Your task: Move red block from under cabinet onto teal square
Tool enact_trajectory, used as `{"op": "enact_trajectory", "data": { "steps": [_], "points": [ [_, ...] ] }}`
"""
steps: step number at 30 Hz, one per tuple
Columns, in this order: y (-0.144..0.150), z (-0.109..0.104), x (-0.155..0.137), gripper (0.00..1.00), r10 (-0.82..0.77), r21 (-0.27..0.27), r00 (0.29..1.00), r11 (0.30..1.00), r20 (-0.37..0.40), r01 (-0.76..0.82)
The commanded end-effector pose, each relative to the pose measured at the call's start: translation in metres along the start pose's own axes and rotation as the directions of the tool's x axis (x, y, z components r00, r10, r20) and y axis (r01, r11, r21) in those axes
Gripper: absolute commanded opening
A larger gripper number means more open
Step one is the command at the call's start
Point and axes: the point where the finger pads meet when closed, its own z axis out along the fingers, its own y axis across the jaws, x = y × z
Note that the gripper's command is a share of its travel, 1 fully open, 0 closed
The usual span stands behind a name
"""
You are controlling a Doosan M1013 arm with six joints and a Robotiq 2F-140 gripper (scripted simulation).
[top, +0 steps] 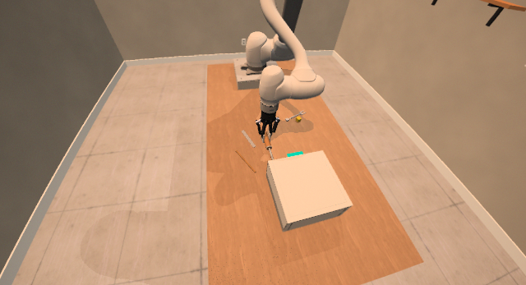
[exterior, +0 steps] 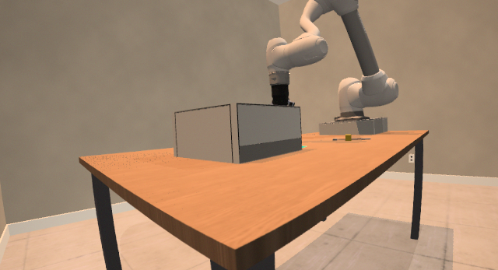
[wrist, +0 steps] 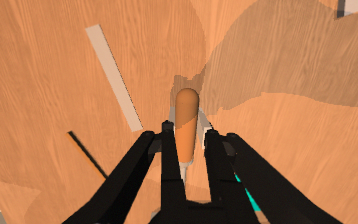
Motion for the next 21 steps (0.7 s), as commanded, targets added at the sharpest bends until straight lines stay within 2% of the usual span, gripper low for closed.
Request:
{"op": "enact_trajectory", "data": {
  "steps": [1,21],
  "points": [
    [0.0,0.0,-0.008,0.0,0.0,0.0,1.0,1.0,0.0,0.0],
    [0.0,0.0,-0.057,0.0,0.0,0.0,1.0,1.0,0.0,0.0]
  ]
}}
